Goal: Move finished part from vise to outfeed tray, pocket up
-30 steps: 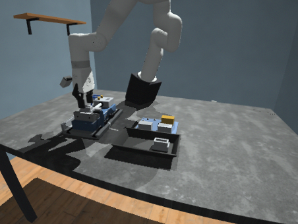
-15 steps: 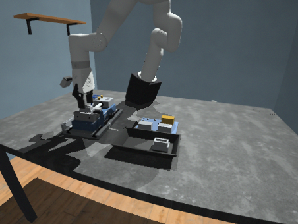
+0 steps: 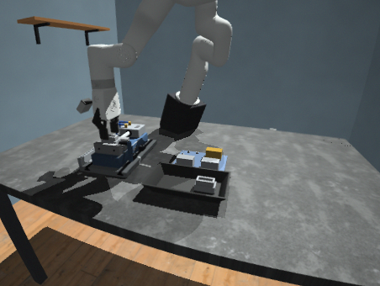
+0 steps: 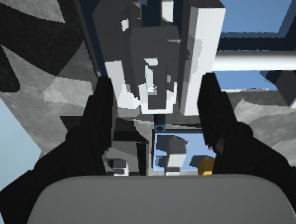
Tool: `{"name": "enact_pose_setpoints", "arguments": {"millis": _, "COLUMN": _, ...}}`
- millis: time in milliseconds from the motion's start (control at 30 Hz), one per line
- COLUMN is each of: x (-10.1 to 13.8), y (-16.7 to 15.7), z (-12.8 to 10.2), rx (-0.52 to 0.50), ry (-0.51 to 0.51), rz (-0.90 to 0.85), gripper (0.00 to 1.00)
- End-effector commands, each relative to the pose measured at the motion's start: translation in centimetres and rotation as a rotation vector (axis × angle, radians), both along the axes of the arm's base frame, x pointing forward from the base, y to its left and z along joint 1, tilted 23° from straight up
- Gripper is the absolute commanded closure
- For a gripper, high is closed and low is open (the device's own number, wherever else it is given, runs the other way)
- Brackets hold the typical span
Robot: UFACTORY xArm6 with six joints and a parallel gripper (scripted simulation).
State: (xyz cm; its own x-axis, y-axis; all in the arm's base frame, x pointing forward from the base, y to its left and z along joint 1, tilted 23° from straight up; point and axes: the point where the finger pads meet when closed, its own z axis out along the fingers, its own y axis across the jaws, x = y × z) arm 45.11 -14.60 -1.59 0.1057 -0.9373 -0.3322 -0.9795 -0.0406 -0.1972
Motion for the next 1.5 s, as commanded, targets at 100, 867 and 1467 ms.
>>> {"name": "enact_pose_setpoints", "arguments": {"millis": 100, "x": 0.17, "y": -0.01, "z": -0.12, "rx": -0.002, "ry": -0.004, "rz": -0.001, "gripper": 0.31}}
{"name": "enact_pose_setpoints", "arguments": {"millis": 867, "x": 0.28, "y": 0.19, "z": -0.67, "rx": -0.002, "ry": -0.004, "rz": -0.001, "gripper": 0.31}}
{"name": "enact_pose_setpoints", "arguments": {"millis": 1467, "x": 0.28, "y": 0.2, "z": -0.69, "rx": -0.002, "ry": -0.004, "rz": -0.001, "gripper": 0.31}}
